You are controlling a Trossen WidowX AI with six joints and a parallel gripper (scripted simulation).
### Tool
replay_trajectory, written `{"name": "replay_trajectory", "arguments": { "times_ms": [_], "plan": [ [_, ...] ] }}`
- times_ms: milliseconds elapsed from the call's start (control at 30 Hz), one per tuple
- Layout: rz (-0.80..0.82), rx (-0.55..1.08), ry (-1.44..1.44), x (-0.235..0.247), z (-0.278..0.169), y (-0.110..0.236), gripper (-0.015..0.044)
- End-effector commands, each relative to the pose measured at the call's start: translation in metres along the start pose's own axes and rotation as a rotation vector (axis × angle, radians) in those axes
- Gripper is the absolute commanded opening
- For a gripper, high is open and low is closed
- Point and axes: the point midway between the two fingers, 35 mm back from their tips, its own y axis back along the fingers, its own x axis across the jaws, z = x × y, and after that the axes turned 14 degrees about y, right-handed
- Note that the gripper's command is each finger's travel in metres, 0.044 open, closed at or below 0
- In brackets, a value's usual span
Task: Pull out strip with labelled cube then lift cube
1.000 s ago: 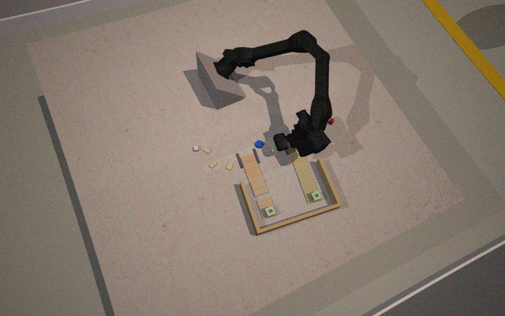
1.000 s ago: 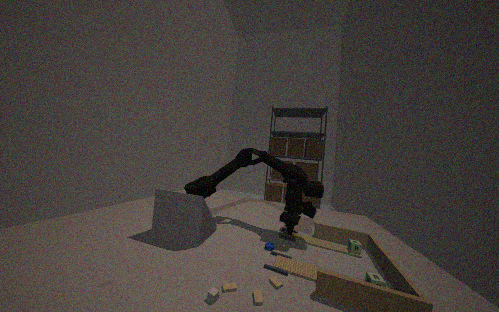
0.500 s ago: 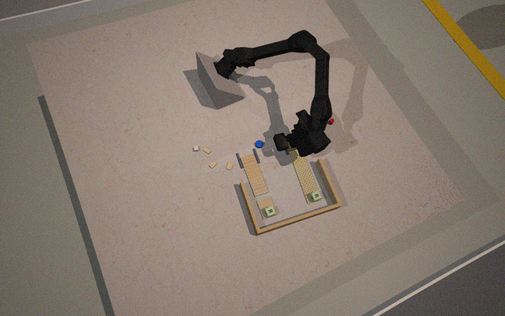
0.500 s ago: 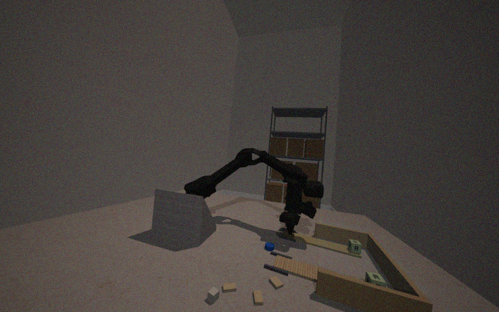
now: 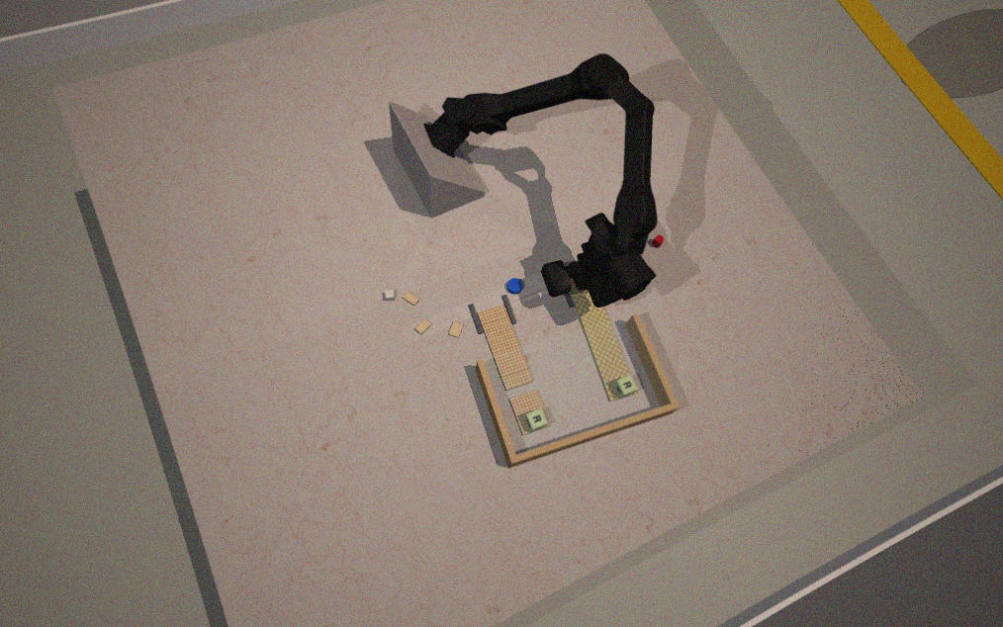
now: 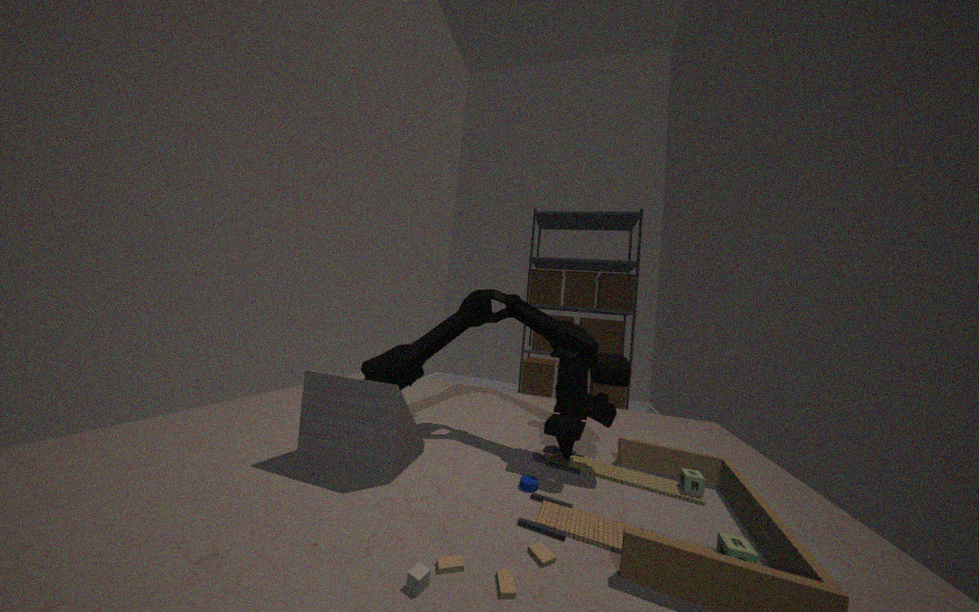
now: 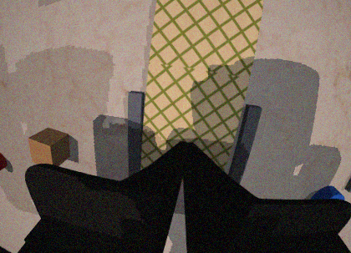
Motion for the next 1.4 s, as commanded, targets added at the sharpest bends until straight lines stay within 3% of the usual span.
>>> {"name": "replay_trajectory", "arguments": {
  "times_ms": [0, 1367],
  "plan": [
    [0.002, 0.014, -0.008, 0.002, -0.010, -0.004, 0.0000],
    [0.003, 0.017, -0.011, 0.015, -0.071, -0.005, 0.0000]
  ]
}}
